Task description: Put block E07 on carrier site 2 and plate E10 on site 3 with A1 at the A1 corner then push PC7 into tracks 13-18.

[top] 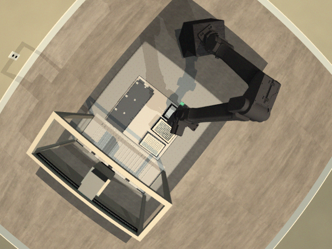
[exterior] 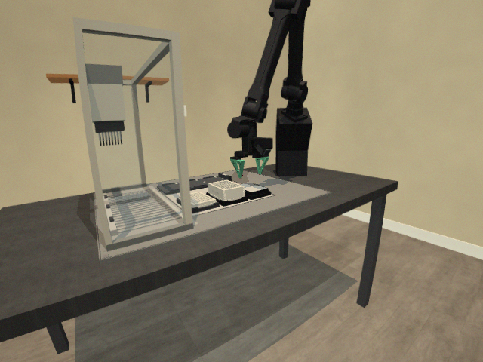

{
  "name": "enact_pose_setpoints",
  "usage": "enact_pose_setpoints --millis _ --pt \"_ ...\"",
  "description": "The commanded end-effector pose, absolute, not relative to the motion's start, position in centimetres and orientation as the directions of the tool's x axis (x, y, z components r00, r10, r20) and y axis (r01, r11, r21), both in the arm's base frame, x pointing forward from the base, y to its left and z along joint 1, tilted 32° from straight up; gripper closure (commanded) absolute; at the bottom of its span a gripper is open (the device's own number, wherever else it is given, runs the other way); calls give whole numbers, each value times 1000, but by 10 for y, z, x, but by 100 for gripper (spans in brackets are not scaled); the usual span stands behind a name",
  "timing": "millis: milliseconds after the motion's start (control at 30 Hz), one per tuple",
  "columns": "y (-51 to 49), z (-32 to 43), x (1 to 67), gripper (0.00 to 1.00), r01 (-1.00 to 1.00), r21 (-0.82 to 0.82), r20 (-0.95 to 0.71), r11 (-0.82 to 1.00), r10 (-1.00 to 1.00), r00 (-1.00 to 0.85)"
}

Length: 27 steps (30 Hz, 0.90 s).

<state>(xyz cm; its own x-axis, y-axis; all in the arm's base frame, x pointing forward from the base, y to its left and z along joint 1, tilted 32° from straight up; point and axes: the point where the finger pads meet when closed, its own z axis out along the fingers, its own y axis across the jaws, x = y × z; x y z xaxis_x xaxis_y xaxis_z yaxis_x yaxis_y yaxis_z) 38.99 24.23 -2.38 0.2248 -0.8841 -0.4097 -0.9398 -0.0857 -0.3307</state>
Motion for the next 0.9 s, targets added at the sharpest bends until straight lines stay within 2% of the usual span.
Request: enact_pose_setpoints --millis 0,367,867 --pt "255 -25 402 0 -932 -353 -415 -87 -878 239" --pt "256 -46 412 0 -935 -348 -417 -63 -883 215" --pt "260 -37 411 0 -935 -348 -417 -70 -881 222"
